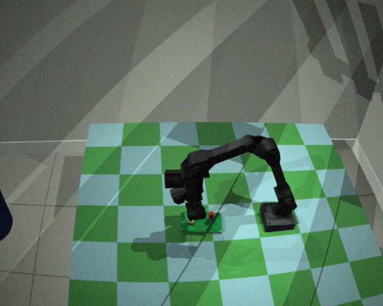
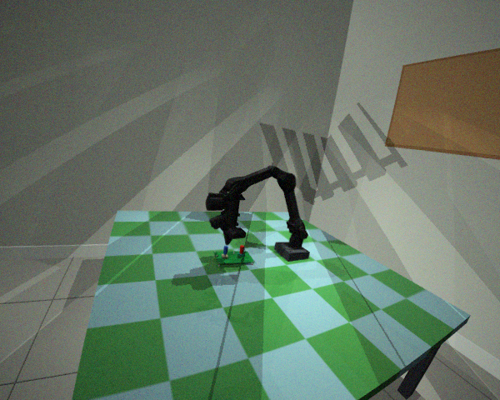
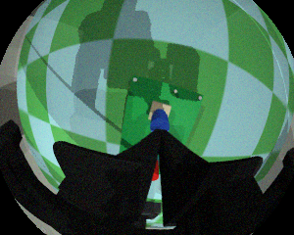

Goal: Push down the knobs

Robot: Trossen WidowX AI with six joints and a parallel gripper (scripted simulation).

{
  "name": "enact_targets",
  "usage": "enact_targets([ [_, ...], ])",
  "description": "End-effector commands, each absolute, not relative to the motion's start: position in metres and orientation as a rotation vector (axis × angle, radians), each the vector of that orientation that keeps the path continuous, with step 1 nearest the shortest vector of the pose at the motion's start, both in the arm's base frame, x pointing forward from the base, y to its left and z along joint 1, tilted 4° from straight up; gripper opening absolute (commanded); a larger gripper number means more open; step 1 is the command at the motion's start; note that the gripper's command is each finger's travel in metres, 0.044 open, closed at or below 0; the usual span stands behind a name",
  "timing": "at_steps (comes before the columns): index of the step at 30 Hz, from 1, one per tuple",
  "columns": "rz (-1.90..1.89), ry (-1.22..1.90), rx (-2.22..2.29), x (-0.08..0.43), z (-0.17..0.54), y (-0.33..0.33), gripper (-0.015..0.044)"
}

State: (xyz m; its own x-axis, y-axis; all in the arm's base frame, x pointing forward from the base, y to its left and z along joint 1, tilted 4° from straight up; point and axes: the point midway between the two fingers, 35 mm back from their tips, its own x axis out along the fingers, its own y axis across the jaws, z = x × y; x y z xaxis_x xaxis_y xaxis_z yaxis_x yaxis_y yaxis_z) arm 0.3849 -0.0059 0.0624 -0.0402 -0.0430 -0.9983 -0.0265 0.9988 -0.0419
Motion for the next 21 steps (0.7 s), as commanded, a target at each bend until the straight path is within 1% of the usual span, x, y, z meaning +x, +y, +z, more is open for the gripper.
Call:
enact_targets([
  [1,-0.013,1.611,-0.054,0.385,0.062,-0.006,0.0026],
  [9,-0.013,1.612,-0.054,0.383,0.063,-0.006,0.0236],
  [11,-0.01,1.616,-0.055,0.368,0.069,-0.006,0.0289],
  [16,-0.005,1.623,-0.055,0.308,0.087,-0.004,0.042],
  [17,-0.006,1.622,-0.054,0.296,0.089,-0.003,0.044],
  [21,-0.009,1.618,-0.053,0.247,0.093,-0.001,0.044],
])
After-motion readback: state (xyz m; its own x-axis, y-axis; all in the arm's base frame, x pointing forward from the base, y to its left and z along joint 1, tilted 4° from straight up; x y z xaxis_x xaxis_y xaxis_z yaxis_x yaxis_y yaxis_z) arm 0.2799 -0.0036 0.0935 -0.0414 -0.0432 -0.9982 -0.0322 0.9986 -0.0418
